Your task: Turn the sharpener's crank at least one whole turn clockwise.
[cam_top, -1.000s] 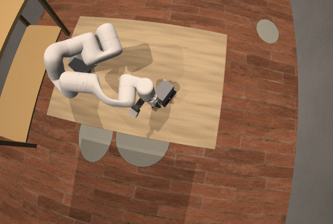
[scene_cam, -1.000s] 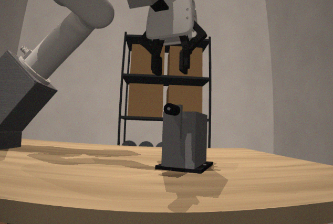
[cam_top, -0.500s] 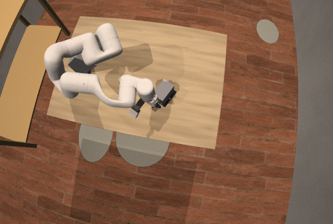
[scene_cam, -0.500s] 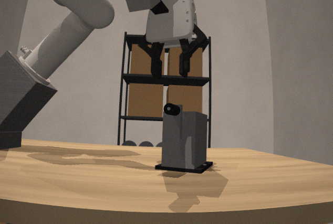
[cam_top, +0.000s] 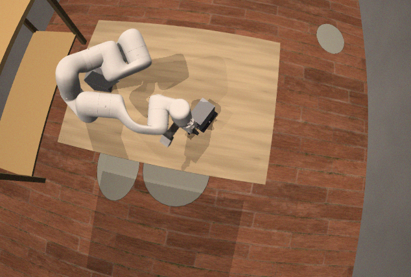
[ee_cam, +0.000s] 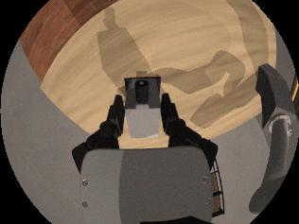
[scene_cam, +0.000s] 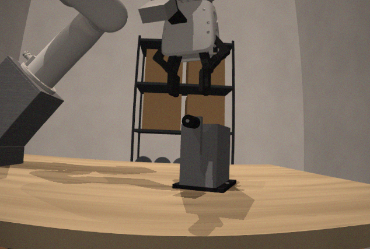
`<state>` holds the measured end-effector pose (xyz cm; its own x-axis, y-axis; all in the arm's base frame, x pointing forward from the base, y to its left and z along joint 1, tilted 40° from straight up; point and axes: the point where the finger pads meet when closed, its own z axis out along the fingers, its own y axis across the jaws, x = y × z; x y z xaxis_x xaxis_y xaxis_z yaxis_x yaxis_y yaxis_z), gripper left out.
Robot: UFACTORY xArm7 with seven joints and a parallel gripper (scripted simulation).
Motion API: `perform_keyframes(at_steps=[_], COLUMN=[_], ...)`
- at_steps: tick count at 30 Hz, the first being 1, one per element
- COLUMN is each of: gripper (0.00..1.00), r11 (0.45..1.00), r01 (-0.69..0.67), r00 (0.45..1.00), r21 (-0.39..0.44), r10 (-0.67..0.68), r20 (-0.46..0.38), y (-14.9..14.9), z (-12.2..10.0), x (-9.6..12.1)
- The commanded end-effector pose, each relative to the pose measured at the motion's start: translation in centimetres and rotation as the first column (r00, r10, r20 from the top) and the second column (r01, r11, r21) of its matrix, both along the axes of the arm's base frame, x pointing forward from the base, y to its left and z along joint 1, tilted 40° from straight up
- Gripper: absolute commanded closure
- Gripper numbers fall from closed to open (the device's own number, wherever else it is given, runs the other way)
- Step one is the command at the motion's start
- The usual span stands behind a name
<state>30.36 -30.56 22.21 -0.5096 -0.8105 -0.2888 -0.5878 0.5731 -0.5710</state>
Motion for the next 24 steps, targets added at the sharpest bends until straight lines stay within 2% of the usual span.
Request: perform_keyframes(at_steps=[1, 24], gripper=[0.46, 0.46], r11=[1.000, 1.000], r01=[0.001, 0.001], r00=[1.000, 1.000], r21=[-0.002, -0.002], r10=[-0.001, -0.001], r20=[0.001, 0.001], y=[-0.1, -0.4], z=[-0.3, -1.8], x=[0.3, 1.5])
